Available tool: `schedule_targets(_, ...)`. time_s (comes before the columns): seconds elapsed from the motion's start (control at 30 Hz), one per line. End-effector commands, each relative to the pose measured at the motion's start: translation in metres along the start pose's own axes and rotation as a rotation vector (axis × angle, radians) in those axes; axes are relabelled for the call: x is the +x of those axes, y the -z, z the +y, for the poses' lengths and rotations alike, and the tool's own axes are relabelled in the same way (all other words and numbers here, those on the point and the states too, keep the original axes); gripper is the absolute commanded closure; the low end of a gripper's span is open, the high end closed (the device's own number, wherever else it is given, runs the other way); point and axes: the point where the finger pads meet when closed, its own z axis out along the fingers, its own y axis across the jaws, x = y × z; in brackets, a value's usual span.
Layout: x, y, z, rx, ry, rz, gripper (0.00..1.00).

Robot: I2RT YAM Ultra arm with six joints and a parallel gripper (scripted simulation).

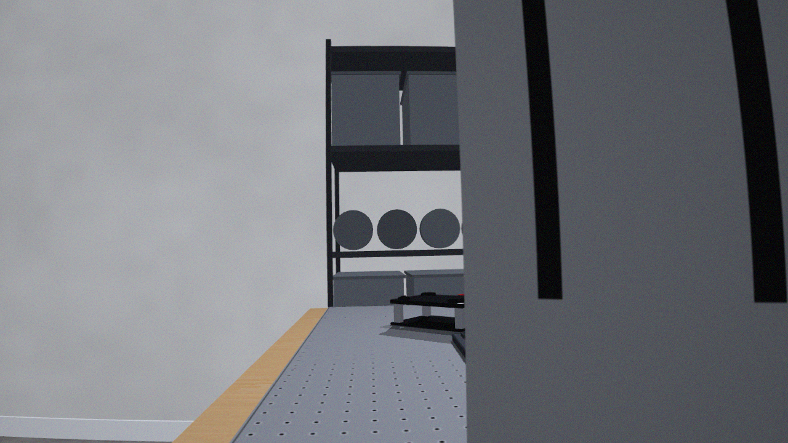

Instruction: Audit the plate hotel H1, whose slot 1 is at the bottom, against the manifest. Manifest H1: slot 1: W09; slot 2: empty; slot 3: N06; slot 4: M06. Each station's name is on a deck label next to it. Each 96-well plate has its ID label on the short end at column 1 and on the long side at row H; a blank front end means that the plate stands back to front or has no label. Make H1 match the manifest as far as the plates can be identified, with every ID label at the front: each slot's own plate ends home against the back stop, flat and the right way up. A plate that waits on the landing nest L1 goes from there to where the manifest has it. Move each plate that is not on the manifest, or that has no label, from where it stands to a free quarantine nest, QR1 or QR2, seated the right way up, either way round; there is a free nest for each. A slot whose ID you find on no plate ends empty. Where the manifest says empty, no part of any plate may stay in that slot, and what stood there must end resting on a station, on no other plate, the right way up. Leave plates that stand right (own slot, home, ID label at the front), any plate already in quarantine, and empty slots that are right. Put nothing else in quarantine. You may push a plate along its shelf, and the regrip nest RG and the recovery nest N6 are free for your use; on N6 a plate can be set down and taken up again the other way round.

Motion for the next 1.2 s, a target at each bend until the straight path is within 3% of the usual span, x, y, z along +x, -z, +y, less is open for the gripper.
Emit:
schedule_targets(0.0, 0.002, 0.002, 0.004, -0.051, 0.080, 0.034, 0.00)
schedule_targets(0.13, 0.002, 0.002, 0.004, -0.051, 0.080, 0.034, 0.00)
schedule_targets(0.2, 0.010, -0.015, 0.015, -0.083, 0.092, 0.062, 0.00)
schedule_targets(0.3, 0.007, -0.025, 0.010, -0.061, 0.081, 0.050, 0.00)
schedule_targets(0.4, 0.003, -0.026, 0.012, -0.053, 0.093, 0.050, 0.00)
schedule_targets(0.8, 0.010, -0.068, 0.013, -0.059, 0.081, 0.053, 0.00)
schedule_targets(0.97, 0.005, -0.075, 0.016, -0.053, 0.096, 0.048, 0.00)
schedule_targets(1.17, 0.011, -0.097, 0.015, -0.059, 0.081, 0.053, 0.00)
